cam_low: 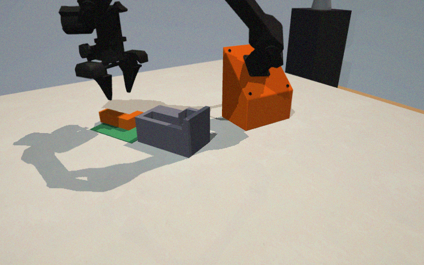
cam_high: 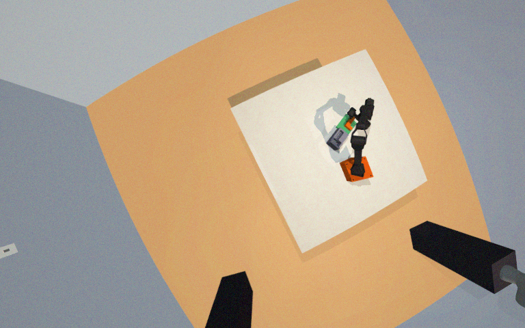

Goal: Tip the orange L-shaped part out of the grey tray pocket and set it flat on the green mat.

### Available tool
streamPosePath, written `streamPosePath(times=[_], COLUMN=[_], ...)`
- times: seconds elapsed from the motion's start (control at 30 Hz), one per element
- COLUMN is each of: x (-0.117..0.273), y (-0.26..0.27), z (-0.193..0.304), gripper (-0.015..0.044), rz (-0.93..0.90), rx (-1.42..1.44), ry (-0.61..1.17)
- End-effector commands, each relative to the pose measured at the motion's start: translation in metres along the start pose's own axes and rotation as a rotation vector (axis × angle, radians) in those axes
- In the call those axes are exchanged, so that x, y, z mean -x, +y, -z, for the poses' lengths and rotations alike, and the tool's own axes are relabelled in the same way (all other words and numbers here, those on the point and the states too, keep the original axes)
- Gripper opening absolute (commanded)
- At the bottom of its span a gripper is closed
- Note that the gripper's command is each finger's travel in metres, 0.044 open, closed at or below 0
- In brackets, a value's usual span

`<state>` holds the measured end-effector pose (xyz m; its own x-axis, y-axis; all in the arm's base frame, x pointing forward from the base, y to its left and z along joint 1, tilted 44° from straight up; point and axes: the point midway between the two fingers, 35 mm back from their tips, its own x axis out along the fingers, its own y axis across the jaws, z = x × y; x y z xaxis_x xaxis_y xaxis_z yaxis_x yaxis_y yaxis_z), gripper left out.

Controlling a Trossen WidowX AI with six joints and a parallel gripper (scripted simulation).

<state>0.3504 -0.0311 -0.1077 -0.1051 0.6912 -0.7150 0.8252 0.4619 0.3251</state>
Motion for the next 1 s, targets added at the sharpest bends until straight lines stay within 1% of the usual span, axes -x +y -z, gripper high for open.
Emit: streamPosePath(times=[0.0,0.07,0.13,0.97], x=[0.040,0.065,0.076,0.074], y=[0.002,0.000,0.000,0.000], z=[-0.005,-0.003,-0.002,-0.005], gripper=[0.0394,0.0400,0.0400,0.0400], rz=[-0.012,-0.013,-0.013,-0.027], rx=[0.005,0.004,0.004,0.000], ry=[-0.023,-0.023,-0.022,-0.034])
